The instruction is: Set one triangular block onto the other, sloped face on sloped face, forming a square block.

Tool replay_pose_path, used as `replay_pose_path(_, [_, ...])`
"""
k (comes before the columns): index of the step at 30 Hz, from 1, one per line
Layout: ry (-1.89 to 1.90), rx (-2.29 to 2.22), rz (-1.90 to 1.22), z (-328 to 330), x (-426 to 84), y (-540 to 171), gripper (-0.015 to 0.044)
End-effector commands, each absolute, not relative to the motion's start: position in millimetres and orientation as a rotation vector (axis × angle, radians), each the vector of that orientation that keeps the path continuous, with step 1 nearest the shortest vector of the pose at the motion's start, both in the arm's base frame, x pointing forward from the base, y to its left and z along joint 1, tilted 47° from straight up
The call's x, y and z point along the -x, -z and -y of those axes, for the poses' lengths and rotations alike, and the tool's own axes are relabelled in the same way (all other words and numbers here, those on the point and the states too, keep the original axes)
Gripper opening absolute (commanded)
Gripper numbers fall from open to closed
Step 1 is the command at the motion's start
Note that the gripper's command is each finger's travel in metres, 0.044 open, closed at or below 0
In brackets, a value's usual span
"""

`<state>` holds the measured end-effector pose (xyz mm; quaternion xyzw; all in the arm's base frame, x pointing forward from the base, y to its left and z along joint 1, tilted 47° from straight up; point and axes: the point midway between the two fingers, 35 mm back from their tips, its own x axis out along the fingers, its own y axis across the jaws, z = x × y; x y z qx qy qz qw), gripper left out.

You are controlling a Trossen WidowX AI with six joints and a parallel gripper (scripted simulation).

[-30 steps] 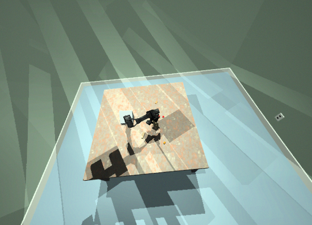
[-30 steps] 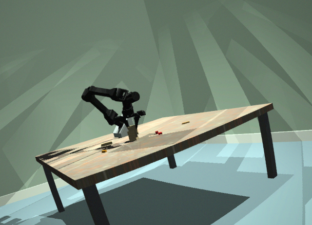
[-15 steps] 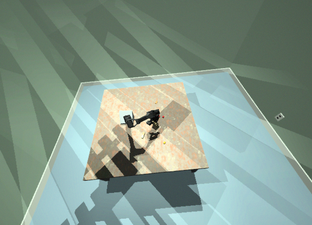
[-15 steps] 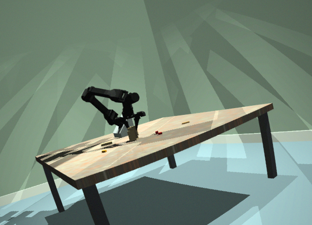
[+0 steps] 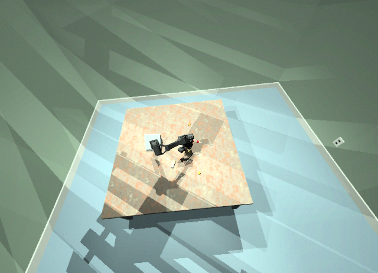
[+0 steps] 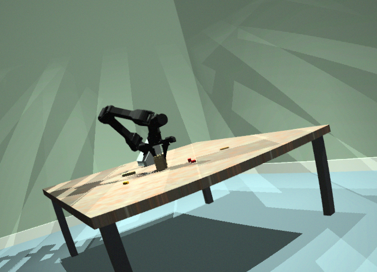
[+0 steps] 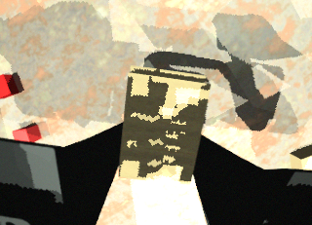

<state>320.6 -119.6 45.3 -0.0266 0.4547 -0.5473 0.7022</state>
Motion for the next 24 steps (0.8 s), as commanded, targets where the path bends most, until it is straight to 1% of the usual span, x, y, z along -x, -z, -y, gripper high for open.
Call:
replay_pose_path(1, [1.215,0.065,-1.008,121.9,-321.6,-45.1,0.0])
replay_pose_path(24, [1.214,0.076,-1.017,125.6,-321.6,-41.7,0.0])
